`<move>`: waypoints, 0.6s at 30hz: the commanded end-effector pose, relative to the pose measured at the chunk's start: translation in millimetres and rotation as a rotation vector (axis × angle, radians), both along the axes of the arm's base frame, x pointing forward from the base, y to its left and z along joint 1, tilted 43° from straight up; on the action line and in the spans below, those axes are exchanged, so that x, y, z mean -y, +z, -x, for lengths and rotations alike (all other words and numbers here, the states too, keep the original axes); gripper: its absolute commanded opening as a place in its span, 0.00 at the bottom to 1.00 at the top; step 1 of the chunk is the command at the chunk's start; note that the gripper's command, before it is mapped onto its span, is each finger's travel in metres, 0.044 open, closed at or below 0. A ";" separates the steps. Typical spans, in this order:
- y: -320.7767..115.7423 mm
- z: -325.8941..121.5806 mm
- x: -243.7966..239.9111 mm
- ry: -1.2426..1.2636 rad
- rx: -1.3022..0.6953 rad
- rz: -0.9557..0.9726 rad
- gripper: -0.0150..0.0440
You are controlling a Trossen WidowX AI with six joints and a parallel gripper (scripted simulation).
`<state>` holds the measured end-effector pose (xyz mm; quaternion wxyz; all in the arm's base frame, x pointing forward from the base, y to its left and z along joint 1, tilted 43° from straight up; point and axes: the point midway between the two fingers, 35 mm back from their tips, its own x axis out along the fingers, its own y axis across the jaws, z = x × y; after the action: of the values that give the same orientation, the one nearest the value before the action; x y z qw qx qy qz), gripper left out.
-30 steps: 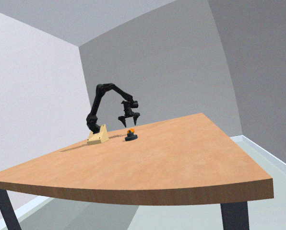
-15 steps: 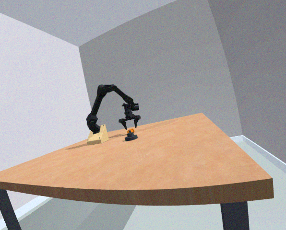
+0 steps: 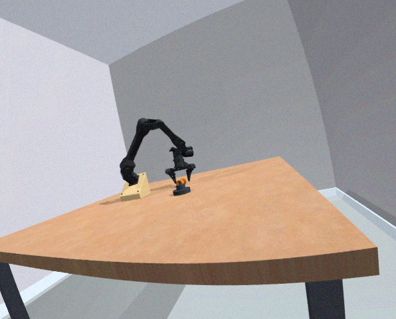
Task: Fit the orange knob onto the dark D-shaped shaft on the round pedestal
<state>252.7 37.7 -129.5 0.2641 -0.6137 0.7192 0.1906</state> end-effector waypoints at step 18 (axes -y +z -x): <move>-2.9 2.4 4.7 0.003 -0.008 0.006 0.64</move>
<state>250.1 33.6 -132.3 0.2607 -0.6131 0.7209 0.1910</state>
